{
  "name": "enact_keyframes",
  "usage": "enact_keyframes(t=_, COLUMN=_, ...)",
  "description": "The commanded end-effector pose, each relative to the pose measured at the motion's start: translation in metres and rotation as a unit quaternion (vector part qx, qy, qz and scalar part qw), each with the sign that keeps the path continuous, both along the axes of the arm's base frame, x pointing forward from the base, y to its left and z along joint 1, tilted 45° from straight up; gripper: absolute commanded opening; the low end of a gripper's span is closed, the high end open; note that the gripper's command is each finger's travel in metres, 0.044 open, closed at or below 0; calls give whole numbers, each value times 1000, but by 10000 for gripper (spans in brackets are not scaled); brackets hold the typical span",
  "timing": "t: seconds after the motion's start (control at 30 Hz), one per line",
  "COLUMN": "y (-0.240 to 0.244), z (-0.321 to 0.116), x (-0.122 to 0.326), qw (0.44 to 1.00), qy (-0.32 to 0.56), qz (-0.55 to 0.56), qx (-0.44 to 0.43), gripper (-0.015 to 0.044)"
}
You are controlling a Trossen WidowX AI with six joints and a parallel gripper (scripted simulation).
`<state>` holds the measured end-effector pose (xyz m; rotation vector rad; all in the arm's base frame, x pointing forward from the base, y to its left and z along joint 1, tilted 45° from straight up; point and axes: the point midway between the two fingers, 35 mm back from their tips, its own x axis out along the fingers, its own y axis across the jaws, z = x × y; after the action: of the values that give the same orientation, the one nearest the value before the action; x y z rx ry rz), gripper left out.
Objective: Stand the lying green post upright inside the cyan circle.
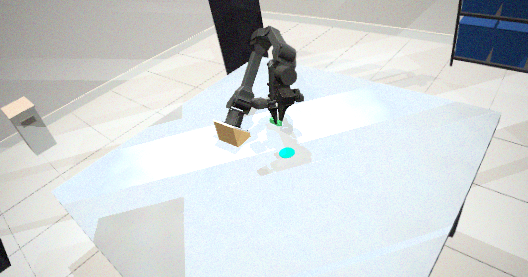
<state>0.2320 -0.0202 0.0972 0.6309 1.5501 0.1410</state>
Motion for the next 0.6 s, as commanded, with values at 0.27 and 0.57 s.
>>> enact_keyframes(t=0.27, y=2, z=-1, x=-4, qw=999, qy=-17, qz=-12, qx=-29, gripper=23)
enact_keyframes(t=0.57, y=3, z=-2, x=-7, qw=998, qy=-33, qz=-22, qx=-50, gripper=23)
